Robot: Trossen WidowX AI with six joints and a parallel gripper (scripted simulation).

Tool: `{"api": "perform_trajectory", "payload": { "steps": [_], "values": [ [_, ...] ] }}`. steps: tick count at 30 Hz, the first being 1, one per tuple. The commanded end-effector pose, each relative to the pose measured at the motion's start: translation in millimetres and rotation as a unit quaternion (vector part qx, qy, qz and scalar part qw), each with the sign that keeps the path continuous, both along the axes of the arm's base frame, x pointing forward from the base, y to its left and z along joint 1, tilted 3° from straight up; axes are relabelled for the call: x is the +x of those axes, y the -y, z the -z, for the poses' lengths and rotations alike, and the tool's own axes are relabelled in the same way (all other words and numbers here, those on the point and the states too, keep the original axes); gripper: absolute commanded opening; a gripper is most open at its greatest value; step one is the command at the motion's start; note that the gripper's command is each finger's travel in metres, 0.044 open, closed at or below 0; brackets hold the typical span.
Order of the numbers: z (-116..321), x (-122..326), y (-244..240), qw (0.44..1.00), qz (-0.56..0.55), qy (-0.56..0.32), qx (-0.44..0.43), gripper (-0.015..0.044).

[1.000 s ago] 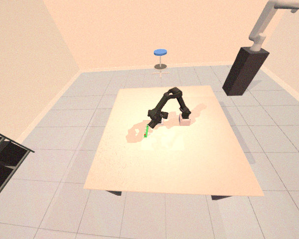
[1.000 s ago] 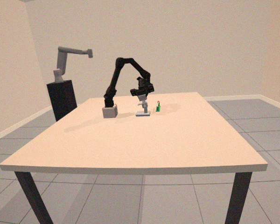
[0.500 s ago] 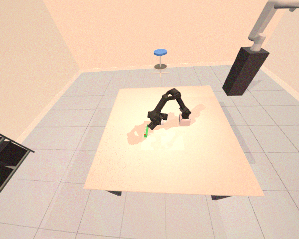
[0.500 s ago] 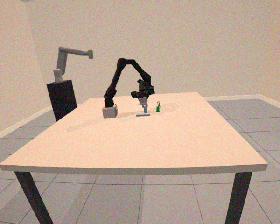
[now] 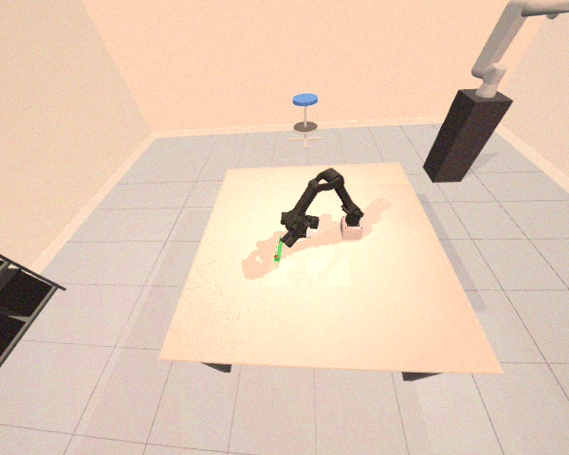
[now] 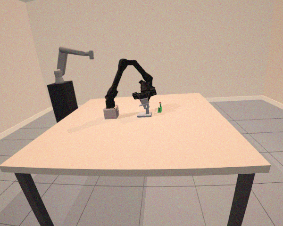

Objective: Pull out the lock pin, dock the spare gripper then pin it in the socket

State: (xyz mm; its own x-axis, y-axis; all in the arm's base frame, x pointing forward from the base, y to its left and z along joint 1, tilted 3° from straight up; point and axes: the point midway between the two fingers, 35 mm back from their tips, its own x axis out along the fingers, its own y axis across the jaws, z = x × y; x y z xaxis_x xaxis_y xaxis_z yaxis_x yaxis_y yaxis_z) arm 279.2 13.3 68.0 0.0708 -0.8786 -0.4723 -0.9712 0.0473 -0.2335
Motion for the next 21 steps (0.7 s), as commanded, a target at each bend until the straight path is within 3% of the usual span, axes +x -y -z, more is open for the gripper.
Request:
{"api": "perform_trajectory", "payload": {
  "steps": [1, 15, 21],
  "values": [
    [-0.1, 0.0, 0.0, 1.000, 0.000, 0.000, 0.000, 0.0079],
    [-0.1, 0.0, 0.0, 1.000, 0.000, 0.000, 0.000, 0.0440],
    [-10.0, -2.5, -0.3, 1.000, 0.000, -0.001, 0.000, 0.0440]
  ]
}}
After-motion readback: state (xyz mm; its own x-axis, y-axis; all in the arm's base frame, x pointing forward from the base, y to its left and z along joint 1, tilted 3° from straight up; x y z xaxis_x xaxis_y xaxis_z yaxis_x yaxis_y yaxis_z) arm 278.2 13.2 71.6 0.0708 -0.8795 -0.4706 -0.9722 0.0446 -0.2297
